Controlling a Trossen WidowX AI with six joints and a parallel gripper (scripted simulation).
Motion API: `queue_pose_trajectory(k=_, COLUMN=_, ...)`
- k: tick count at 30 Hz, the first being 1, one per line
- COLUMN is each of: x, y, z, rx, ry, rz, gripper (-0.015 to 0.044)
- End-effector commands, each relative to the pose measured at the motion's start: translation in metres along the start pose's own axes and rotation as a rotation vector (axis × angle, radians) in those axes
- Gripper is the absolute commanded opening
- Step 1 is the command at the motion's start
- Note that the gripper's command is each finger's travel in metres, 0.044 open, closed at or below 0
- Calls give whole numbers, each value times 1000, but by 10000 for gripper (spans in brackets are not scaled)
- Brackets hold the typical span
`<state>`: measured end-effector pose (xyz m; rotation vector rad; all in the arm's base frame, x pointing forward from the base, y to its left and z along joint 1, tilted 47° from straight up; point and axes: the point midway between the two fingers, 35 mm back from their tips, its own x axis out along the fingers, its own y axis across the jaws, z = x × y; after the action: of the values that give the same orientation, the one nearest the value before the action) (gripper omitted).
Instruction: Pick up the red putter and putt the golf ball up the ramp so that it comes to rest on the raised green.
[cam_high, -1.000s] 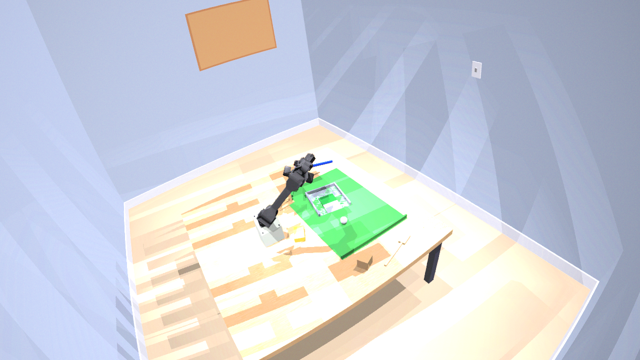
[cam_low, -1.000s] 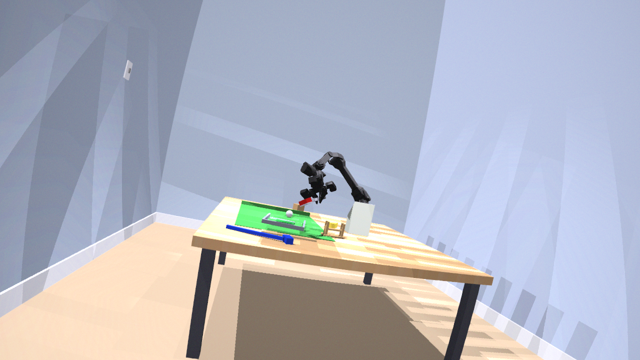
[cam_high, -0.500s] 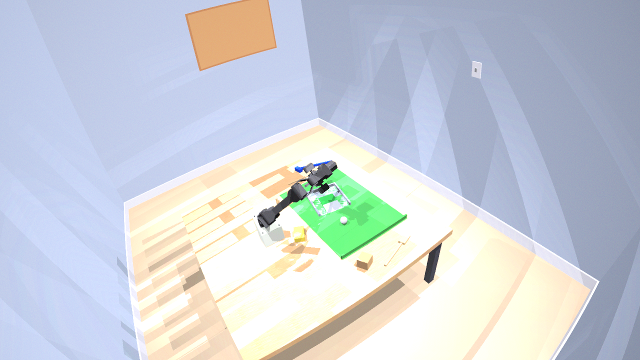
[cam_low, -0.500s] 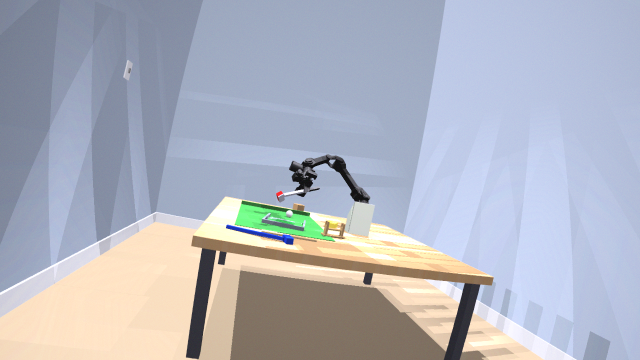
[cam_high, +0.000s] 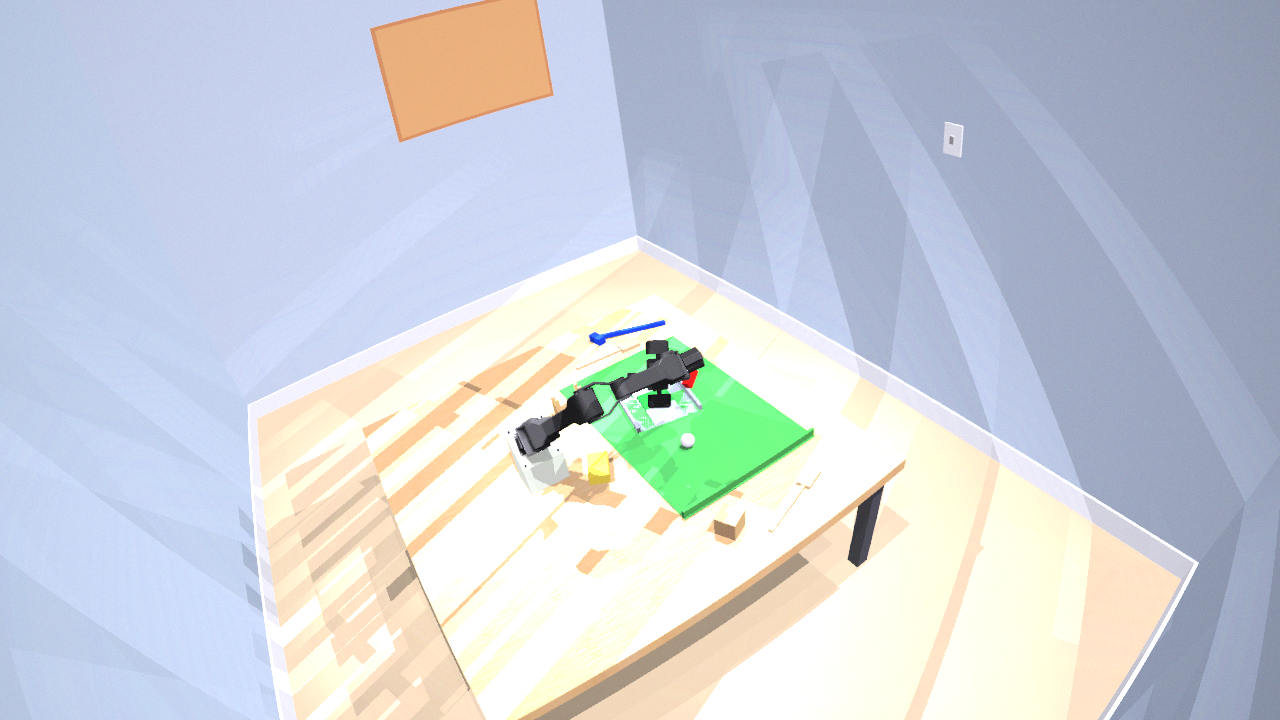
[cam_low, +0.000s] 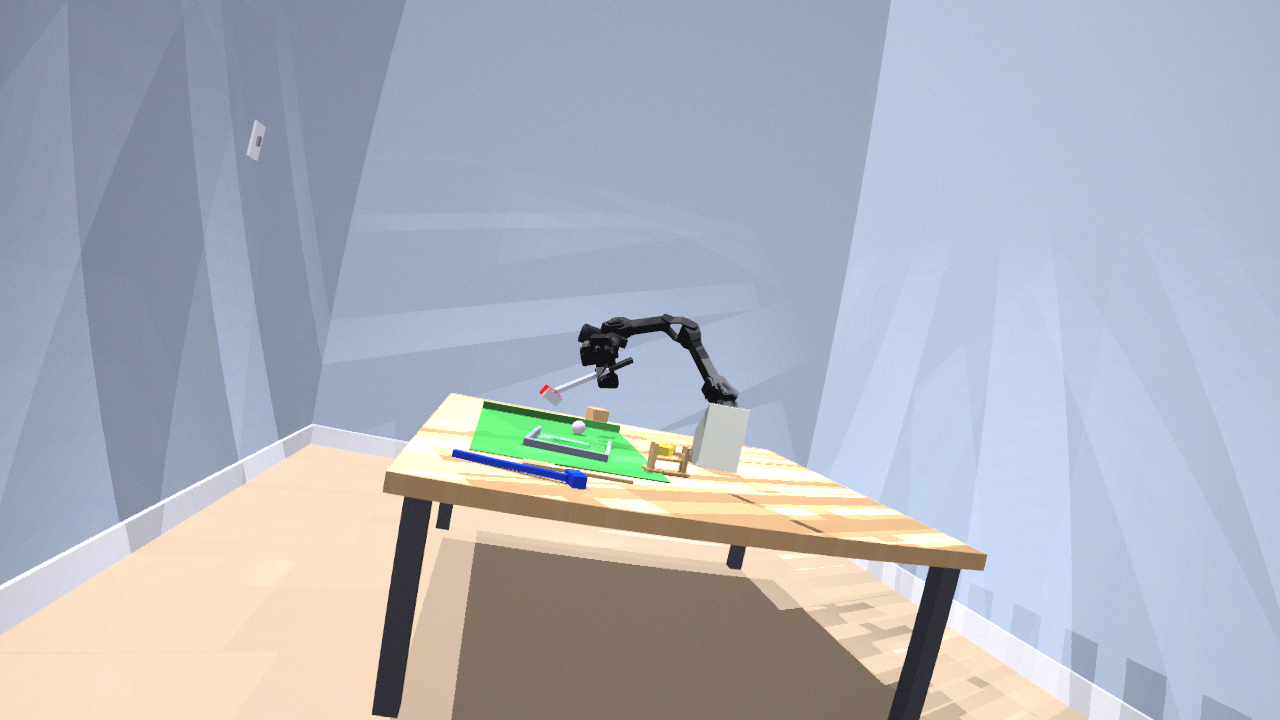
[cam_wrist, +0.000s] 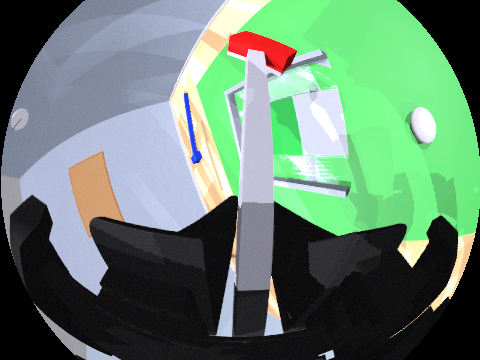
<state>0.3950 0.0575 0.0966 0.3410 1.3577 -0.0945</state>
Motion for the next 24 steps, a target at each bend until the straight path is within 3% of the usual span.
queue_pose_trajectory(k=1, x=-33, y=-9, z=8, rx=125, ry=-46, rz=41, gripper=0)
queue_pose_trajectory(k=17, x=-144, y=-79, z=6, rx=782, ry=-149, rz=128, gripper=0)
queue_pose_trajectory(k=24, x=-149, y=-81, z=5, rx=809, ry=-153, rz=132, gripper=0)
